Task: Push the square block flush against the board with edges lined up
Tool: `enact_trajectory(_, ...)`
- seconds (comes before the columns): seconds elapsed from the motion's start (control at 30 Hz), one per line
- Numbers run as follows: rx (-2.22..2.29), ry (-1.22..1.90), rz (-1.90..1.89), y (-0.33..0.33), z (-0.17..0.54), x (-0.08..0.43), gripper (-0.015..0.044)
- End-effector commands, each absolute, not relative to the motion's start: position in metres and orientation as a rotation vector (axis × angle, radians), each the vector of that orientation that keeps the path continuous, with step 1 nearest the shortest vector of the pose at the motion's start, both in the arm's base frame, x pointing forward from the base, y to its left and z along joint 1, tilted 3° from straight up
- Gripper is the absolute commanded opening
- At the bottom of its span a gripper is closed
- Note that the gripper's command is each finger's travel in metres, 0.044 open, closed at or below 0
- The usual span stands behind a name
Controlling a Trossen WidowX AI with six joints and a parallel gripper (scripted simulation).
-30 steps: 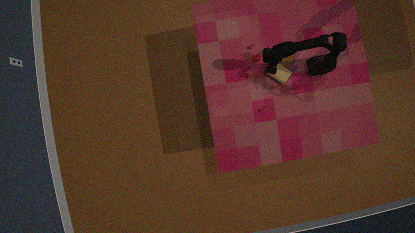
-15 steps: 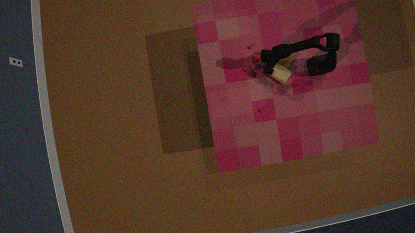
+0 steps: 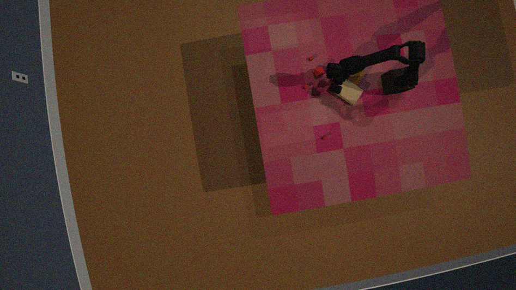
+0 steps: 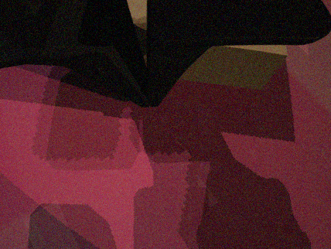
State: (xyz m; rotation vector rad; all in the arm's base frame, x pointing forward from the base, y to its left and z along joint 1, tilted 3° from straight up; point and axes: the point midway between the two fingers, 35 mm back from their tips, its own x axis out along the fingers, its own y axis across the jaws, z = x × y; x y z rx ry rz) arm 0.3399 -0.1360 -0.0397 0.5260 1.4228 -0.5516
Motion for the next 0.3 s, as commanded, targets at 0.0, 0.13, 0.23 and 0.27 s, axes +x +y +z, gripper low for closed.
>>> enact_trajectory(0.0,0.529,1.422,-0.55,-0.131,-0.0381,0.335,0.0)
enact_trajectory(0.13,0.529,1.422,-0.55,-0.1327,-0.0378,0.3371,0.0)
enact_trajectory(0.23,0.529,1.421,-0.551,-0.1354,-0.0372,0.3406,0.0)
enact_trajectory(0.27,0.529,1.421,-0.551,-0.1364,-0.0371,0.3419,0.0)
